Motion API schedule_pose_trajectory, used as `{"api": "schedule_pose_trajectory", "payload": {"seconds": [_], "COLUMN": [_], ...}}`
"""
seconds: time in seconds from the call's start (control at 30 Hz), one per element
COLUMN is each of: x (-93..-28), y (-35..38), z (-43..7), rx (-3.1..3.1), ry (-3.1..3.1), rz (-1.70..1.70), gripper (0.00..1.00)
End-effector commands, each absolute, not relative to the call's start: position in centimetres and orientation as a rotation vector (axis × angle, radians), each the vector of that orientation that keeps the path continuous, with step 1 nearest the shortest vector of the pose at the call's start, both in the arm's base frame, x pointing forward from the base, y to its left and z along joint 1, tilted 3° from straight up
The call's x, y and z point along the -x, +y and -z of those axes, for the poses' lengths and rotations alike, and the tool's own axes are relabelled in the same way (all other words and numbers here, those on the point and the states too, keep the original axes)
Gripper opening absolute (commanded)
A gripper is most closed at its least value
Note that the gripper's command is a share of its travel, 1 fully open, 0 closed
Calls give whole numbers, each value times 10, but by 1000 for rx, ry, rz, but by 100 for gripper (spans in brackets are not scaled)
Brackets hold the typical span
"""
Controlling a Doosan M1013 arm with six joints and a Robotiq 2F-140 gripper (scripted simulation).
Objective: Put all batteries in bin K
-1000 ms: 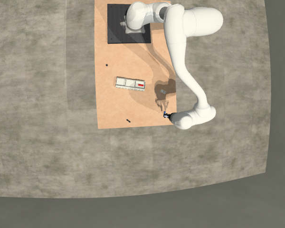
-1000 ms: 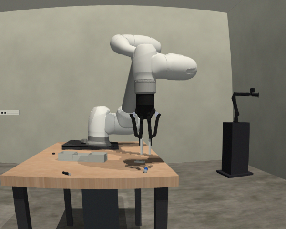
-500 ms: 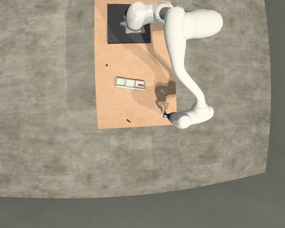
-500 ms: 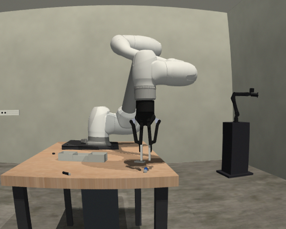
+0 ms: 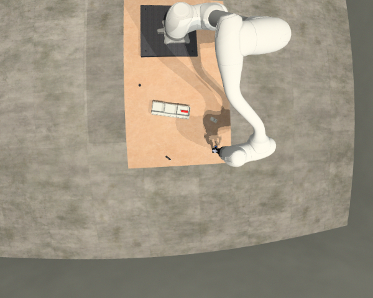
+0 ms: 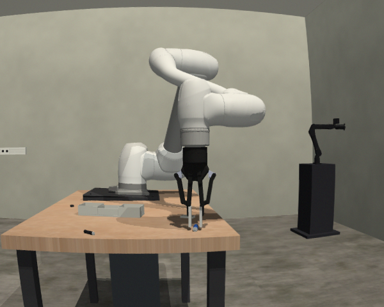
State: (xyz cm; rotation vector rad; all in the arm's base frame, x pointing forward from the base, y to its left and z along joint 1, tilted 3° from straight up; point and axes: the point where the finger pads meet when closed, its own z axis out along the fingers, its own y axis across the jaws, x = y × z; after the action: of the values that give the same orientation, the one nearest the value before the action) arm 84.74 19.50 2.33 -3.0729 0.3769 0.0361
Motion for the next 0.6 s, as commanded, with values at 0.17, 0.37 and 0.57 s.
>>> {"api": "schedule_pose_trajectory", "payload": {"seconds": [0.17,0.37,0.57], "x": [-848,-848,-848], "y": [196,196,196], "z": [-15,-15,-15], "rx": [3072,3072,3072], "ry": [377,377,377], "rz": [-34,-34,-34], "gripper": [26,26,26]}}
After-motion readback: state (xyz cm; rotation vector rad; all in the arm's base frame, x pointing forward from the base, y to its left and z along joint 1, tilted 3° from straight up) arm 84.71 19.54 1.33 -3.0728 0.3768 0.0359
